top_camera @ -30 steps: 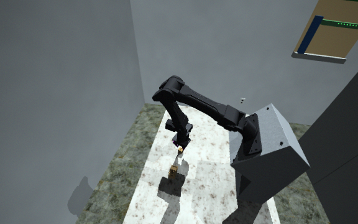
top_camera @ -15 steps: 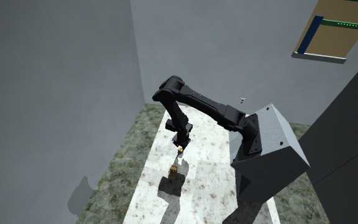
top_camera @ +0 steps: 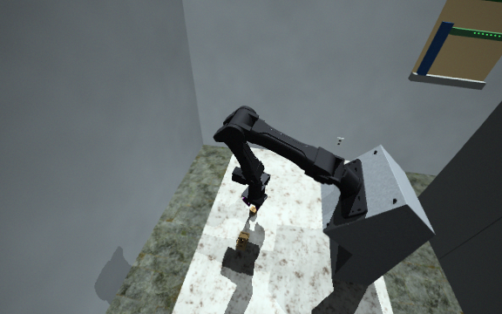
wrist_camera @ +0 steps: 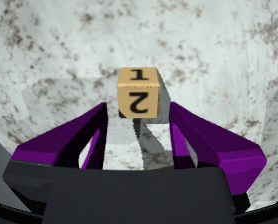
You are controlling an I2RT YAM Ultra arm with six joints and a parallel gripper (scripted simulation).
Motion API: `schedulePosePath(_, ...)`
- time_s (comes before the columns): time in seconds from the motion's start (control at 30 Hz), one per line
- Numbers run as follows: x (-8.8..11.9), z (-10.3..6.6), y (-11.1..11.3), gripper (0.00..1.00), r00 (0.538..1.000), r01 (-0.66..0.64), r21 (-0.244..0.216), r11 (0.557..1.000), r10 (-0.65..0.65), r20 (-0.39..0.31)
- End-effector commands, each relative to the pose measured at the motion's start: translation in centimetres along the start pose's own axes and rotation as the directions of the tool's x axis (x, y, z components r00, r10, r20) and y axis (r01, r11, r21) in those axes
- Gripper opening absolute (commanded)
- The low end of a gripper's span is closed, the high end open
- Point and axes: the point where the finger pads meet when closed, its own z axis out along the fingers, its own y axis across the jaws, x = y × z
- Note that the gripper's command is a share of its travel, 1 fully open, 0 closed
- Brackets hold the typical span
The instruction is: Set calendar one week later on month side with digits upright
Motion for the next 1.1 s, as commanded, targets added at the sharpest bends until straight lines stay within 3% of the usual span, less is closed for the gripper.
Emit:
schedulePosePath(0.0, -0.2, -0.1, 0.2, 0.45, 1.000, 0.000, -0.006, 1.000, 0.000, 0.009)
schedulePosePath(0.33, -0.2, -0.5, 0.2, 0.45, 1.000, 0.000, -0.006, 1.000, 0.000, 0.009)
schedulePosePath(0.7, -0.1, -3.9, 0.2, 0.45, 1.000, 0.001, -0.006, 1.000, -0.001, 0.009)
schedulePosePath(1.07, -0.1, -4.9, 0.2, 0.45, 1.000, 0.001, -0.006, 1.000, -0.001, 0.009)
